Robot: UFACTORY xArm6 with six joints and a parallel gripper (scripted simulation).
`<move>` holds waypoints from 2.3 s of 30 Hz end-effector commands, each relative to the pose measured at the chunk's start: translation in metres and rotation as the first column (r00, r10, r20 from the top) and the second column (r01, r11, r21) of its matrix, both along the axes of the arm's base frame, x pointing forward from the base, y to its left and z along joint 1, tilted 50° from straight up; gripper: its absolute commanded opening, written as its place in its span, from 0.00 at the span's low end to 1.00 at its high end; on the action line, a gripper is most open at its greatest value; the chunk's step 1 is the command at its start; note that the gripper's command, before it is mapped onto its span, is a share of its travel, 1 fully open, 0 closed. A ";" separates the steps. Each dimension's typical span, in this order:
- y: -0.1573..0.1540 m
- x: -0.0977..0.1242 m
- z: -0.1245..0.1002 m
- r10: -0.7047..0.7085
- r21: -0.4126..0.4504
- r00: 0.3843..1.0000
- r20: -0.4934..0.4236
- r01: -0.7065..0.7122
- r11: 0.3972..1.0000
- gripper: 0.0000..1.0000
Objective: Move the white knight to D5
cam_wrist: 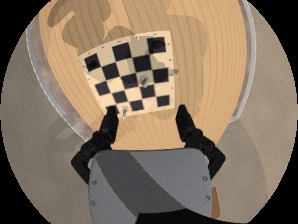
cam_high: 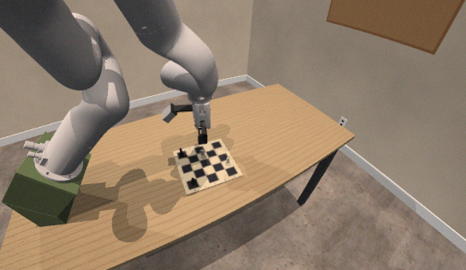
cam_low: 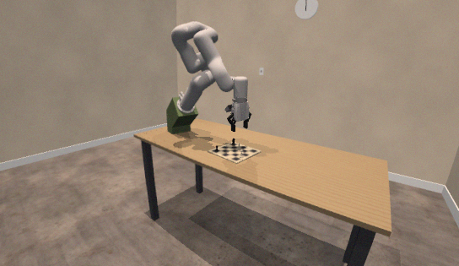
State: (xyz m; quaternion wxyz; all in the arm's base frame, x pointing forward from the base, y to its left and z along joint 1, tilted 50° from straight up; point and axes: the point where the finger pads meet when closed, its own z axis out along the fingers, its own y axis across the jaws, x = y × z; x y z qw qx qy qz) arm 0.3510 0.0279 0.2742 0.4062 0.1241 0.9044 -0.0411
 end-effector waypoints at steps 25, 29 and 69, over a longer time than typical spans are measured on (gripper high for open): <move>-0.002 0.009 -0.007 -0.486 0.478 0.873 0.042 0.410 0.777 0.37; -0.002 0.009 -0.007 -0.486 0.478 0.873 0.042 0.410 0.777 0.37; -0.006 0.023 -0.020 -0.487 0.478 0.872 0.043 0.410 0.777 0.37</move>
